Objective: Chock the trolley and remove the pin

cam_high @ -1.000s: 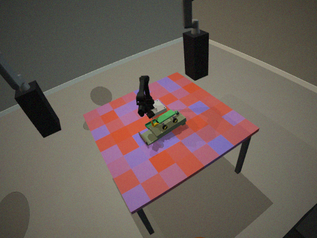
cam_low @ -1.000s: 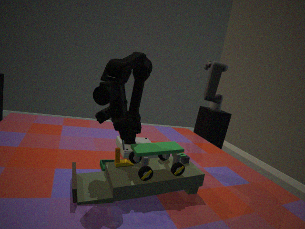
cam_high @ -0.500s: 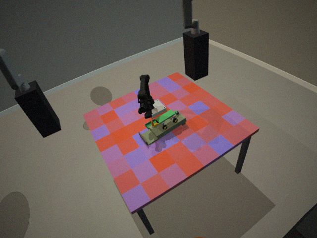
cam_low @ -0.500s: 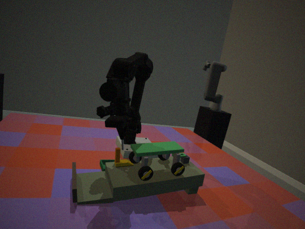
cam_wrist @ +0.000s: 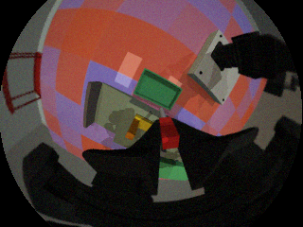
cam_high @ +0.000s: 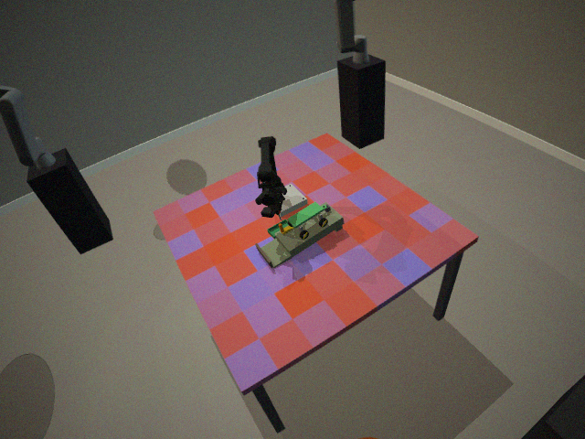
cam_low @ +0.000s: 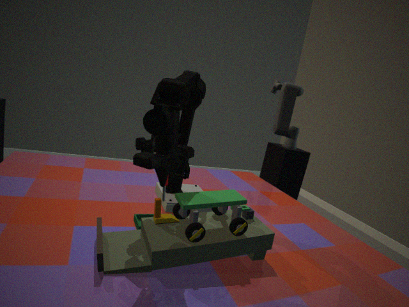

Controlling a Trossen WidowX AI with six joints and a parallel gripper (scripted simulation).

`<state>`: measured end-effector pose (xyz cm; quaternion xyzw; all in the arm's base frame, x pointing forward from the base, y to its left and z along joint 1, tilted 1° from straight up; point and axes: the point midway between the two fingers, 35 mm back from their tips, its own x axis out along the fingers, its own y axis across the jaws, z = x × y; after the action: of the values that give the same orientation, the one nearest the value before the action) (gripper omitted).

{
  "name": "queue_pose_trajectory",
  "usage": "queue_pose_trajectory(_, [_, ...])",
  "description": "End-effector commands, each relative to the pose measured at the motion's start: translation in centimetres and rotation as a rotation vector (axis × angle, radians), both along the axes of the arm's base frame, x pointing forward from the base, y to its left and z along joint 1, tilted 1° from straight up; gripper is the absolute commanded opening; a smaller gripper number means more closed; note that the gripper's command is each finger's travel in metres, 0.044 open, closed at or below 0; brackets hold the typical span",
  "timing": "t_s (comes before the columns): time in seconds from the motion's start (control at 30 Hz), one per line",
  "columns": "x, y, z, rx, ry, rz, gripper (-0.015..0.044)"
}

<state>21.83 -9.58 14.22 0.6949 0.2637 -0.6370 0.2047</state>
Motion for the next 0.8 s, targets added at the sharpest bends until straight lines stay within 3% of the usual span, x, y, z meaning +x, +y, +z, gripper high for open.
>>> queue_pose_trajectory(0.0, [-0.15, 0.10, -0.19, -0.018, 0.019, -0.120, 0.0000])
queue_pose_trajectory(0.5, [-0.08, 0.36, -0.09, -0.078, 0.038, -0.566, 0.0000])
queue_pose_trajectory(0.77, [-0.11, 0.36, -0.12, -0.080, 0.038, -0.586, 0.0000])
